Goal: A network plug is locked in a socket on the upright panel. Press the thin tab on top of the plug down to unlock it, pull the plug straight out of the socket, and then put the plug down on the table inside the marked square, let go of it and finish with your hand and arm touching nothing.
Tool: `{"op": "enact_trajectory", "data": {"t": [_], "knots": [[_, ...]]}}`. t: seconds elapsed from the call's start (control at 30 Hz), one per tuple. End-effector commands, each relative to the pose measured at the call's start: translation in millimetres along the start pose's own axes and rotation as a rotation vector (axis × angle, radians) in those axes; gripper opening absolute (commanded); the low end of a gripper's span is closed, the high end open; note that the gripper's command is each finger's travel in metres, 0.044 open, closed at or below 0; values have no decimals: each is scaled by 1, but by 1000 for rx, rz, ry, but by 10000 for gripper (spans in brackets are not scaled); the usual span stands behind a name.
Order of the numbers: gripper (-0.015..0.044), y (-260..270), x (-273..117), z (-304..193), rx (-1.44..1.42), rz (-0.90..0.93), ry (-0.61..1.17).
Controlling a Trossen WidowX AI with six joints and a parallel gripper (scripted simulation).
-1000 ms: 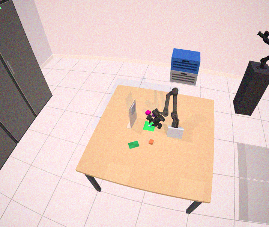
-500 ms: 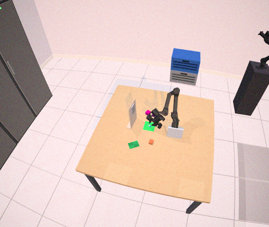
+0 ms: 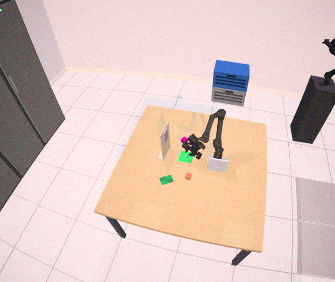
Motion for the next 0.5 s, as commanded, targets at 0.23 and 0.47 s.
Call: {"op": "enact_trajectory", "data": {"t": [0.23, 0.47], "knots": [[156, 10, -8, 3, 14, 6, -4], [156, 13, -13, 3, 14, 5, -4]]}}
Point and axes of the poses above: the point midway between the two fingers, 35 mm back from their tips, its own x axis out along the fingers, its own y axis across the jaws, z = x × y, the point moved 1 cm from there along -x, back along the fingers, and after that the axes turned 15 degrees about -x, right-handed, at the moved point
